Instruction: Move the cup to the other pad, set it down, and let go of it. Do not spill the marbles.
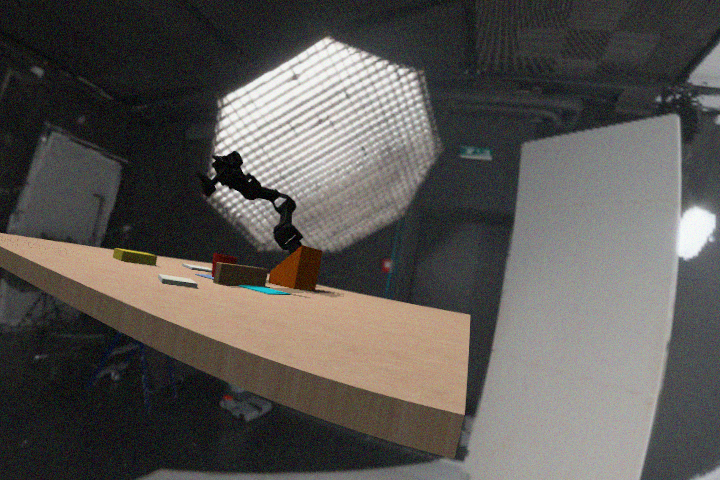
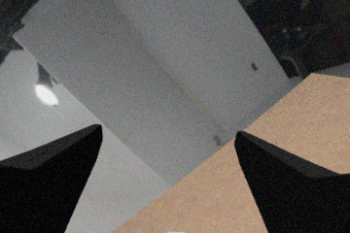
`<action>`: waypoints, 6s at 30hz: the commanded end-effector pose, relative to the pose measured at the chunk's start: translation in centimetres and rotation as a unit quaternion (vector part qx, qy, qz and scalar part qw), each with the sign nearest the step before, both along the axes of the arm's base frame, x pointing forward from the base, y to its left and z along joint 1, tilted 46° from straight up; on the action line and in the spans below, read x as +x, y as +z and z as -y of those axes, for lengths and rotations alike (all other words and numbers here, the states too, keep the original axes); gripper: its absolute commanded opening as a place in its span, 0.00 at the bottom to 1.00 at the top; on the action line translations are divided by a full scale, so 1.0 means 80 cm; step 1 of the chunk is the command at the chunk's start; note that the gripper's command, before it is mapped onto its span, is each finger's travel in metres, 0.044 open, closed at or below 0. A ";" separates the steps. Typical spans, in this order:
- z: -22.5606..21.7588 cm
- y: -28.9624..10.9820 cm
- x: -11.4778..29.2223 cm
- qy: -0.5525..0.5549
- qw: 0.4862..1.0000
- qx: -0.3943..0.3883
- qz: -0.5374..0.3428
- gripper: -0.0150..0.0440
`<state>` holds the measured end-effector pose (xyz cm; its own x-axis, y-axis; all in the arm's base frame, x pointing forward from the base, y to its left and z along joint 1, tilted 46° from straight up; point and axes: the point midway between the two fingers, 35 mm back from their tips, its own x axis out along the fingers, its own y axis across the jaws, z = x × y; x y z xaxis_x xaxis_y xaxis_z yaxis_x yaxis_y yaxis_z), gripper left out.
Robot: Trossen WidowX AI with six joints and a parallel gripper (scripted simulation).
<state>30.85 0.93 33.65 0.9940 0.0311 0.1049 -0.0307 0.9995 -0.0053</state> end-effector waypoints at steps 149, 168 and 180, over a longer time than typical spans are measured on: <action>0.031 -0.330 -0.022 -0.636 0.645 0.287 -0.312 0.25; -0.014 -0.373 -0.024 -0.634 0.644 0.291 -0.313 0.25; -0.042 -0.399 -0.025 -0.634 0.644 0.292 -0.313 0.25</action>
<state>28.76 3.62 2.26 0.0329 -0.7128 -0.7006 0.9988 0.0481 -0.0020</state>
